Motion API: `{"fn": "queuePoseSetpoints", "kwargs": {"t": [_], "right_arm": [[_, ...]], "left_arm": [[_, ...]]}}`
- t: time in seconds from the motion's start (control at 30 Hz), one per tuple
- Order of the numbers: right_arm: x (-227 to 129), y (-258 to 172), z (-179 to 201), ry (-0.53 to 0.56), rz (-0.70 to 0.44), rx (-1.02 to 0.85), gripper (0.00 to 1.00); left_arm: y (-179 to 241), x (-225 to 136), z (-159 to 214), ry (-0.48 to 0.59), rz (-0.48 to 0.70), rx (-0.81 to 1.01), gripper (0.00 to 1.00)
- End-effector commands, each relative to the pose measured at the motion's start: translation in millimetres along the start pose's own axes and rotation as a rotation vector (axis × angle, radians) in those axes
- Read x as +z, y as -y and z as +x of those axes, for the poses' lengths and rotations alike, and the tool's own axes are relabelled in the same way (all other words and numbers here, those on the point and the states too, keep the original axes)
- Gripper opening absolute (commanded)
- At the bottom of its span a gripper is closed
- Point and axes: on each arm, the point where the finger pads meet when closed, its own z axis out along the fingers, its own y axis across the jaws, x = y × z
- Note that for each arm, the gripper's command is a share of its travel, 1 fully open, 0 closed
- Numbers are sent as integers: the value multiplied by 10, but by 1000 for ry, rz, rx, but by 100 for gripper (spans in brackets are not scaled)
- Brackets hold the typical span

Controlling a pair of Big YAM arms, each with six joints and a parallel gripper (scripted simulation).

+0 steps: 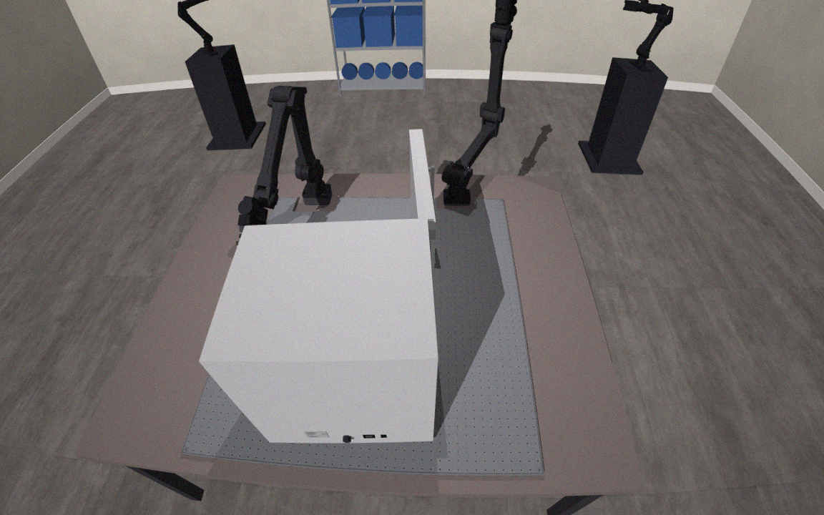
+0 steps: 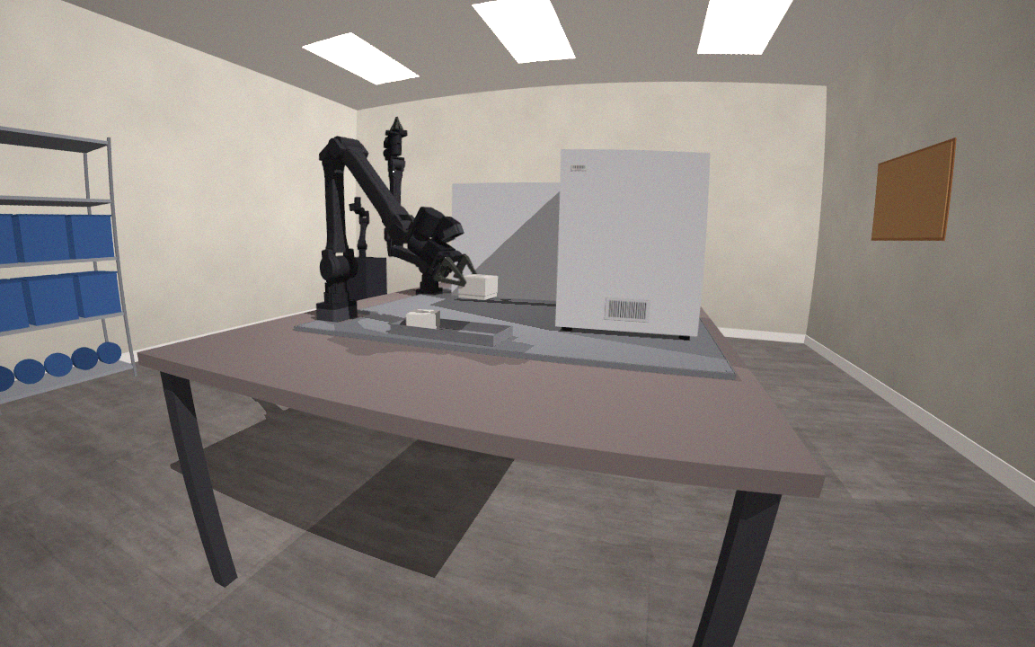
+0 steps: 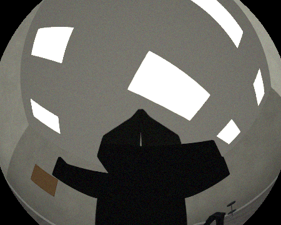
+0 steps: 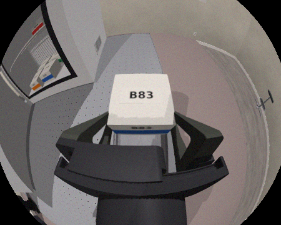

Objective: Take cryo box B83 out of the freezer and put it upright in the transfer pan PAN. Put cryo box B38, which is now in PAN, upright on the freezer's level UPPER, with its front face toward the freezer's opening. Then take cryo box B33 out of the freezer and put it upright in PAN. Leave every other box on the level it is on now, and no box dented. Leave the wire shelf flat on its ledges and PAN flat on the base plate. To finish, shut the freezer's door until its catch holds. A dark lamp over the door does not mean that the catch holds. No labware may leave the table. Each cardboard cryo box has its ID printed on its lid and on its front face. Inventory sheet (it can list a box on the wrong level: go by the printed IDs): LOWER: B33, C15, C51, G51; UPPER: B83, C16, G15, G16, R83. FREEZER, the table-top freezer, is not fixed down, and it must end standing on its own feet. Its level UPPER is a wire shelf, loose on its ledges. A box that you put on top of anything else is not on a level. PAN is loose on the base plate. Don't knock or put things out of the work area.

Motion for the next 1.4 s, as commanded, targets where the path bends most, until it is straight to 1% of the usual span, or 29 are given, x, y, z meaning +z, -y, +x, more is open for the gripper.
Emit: {"fn": "queuePoseSetpoints", "kwargs": {"t": [0.0,0.67,0.7,0.73,0.77,0.8,0.83,1.07,1.13,1.17,1.2,1.23,1.37], "right_arm": [[56,-50,-438,64,-14,-31,77],[35,-52,-547,80,-15,-34,77],[31,3,-363,54,-4,-15,77],[119,-41,-431,61,-10,-19,77],[134,-38,-426,72,-9,-22,77],[141,-46,-302,57,-11,-20,77],[128,-59,-50,22,-13,-15,77],[251,-72,173,23,-18,-21,77],[251,-72,173,23,-18,-21,77],[288,-66,105,38,-17,-24,77],[218,-61,-87,76,-14,-30,77],[203,-60,-120,82,-13,-31,77],[213,-60,-103,79,-14,-30,77]], "left_arm": [[-7,7,135,-37,-2,-13,0],[-7,7,135,-37,-2,-13,0],[-7,7,135,-37,-2,-13,0],[-7,7,135,-37,-2,-13,0],[-7,7,135,-37,-2,-13,0],[-7,7,135,-37,-2,-13,0],[-7,7,135,-37,-2,-13,0],[-7,7,135,-37,-2,-13,0],[-7,7,135,-37,-2,-13,0],[-7,7,135,-37,-2,-13,0],[-7,7,135,-37,-2,-13,0],[-7,7,135,-37,-2,-13,0],[-7,7,135,-37,-2,-13,0]]}}
